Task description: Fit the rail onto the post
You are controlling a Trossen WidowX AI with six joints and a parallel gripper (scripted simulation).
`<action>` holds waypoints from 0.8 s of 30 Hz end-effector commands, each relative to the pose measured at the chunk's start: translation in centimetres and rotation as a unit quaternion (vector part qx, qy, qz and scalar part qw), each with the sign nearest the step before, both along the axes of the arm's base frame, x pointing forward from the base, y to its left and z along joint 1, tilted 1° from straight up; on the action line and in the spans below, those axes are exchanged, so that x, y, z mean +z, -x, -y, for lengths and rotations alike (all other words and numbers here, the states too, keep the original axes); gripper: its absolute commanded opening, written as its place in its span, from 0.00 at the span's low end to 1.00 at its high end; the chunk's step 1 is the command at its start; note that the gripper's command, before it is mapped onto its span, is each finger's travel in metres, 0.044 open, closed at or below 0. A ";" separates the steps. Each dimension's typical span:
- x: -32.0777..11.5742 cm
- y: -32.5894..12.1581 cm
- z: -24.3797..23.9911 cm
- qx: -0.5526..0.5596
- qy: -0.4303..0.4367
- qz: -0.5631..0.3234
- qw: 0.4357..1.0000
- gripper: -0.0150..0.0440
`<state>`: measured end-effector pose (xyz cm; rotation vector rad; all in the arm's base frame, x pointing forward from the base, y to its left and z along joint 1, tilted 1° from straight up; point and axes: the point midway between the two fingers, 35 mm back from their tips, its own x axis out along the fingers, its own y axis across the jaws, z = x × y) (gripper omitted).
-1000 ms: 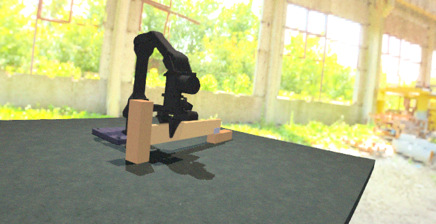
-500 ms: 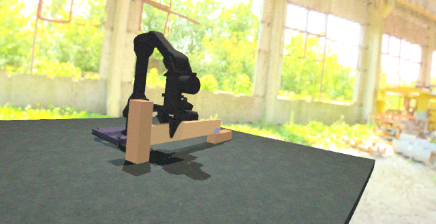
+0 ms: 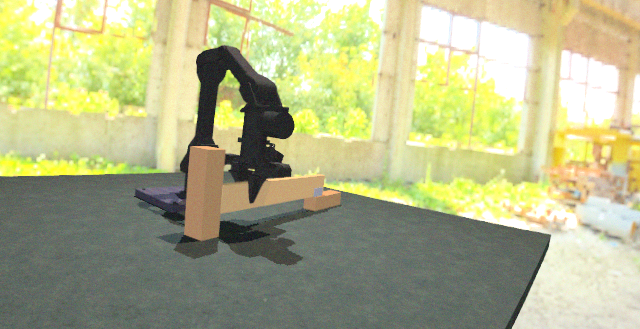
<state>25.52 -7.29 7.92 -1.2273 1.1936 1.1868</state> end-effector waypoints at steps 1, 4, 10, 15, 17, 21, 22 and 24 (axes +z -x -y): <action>0.0 -0.1 0.2 -0.001 0.000 0.002 1.000 0.25; 0.1 -0.1 0.3 -0.001 0.000 0.002 1.000 0.25; 0.1 0.0 0.5 -0.001 0.000 0.002 1.000 0.25; 0.2 0.0 0.6 -0.001 0.000 0.002 1.000 0.25; 0.2 0.0 0.7 -0.001 0.000 0.002 1.000 0.25; 0.3 0.0 0.8 -0.001 0.000 0.002 1.000 0.25; 0.3 0.0 0.8 -0.001 0.000 0.002 1.000 0.25; 0.3 0.0 0.9 -0.001 0.000 0.002 1.000 0.25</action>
